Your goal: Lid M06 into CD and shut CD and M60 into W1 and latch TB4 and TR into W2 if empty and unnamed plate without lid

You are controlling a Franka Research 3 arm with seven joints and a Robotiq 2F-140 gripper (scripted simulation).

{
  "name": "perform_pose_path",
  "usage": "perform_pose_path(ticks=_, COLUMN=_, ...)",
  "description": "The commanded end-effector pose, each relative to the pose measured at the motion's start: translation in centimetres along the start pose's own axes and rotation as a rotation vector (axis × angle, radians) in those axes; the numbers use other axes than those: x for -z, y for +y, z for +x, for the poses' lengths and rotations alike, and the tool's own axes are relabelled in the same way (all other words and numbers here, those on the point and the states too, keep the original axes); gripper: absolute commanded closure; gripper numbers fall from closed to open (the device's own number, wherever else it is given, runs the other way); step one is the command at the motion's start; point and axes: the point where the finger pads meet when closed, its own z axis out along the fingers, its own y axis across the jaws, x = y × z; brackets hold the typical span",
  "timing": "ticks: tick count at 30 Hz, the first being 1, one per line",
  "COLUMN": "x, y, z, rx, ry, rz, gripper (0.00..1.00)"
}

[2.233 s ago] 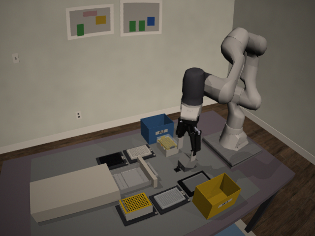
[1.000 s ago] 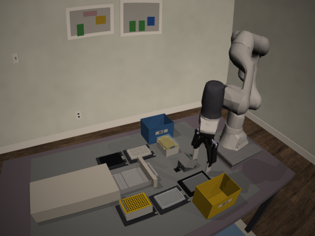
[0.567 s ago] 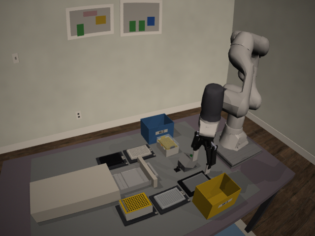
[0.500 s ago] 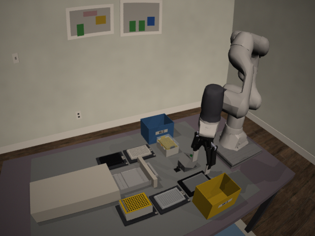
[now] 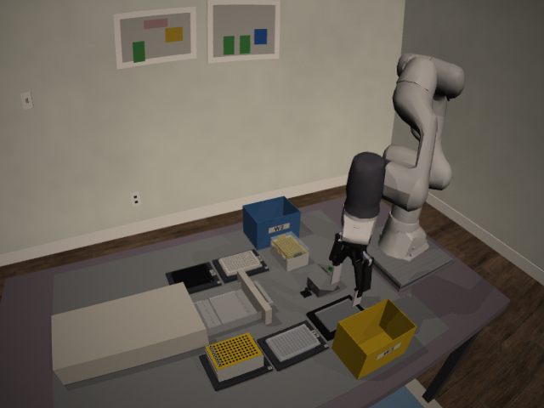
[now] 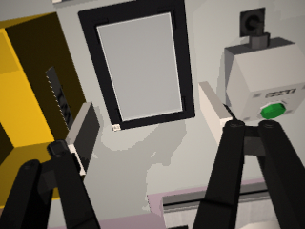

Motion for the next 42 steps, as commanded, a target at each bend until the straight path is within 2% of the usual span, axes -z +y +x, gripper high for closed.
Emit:
perform_pose_path(ticks=1, x=-0.5, y=-0.2, z=0.1, rx=-0.001, ry=0.005, rz=0.003, gripper=0.34)
perform_pose_path(ticks=42, x=-5.4, y=-0.2, z=0.1, rx=-0.001, ry=0.005, rz=0.003, gripper=0.34)
